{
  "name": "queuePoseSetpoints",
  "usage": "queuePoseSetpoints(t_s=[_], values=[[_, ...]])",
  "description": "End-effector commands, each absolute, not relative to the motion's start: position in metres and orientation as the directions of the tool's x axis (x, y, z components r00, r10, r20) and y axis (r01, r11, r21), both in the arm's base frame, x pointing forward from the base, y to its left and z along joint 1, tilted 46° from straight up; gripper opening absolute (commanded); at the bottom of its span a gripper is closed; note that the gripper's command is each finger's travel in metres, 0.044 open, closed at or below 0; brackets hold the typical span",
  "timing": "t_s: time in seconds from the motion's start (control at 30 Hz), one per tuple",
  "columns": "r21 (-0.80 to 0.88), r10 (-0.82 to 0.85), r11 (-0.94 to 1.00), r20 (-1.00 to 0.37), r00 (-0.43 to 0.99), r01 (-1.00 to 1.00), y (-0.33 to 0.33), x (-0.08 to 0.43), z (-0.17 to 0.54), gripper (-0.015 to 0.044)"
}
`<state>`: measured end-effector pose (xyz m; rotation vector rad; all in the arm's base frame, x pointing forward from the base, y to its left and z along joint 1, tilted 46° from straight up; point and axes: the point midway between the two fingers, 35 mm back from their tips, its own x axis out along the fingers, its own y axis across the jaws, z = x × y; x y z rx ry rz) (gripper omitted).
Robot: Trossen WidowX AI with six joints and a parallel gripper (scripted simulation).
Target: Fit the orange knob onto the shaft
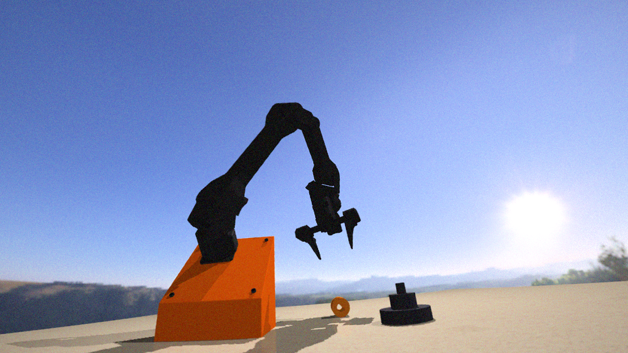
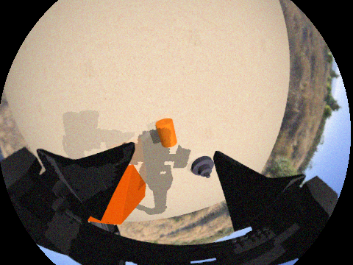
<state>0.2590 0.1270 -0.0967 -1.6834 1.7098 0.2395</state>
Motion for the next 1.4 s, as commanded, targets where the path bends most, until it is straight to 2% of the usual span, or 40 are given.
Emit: queuePoseSetpoints(t_s=[0.0, 0.33, 0.53, 1.37], values=[[-0.006, -0.82, 0.071, -0.57, -0.055, -0.997, 0.129, 0.255, -0.05, 0.044], [-0.006, -0.82, 0.071, -0.57, -0.055, -0.997, 0.127, 0.256, -0.053, 0.044], [-0.008, -0.822, 0.071, -0.567, -0.055, -0.997, 0.061, 0.253, -0.119, 0.044], [-0.008, -0.823, 0.071, -0.566, -0.054, -0.997, 0.032, 0.251, -0.147, 0.044]])
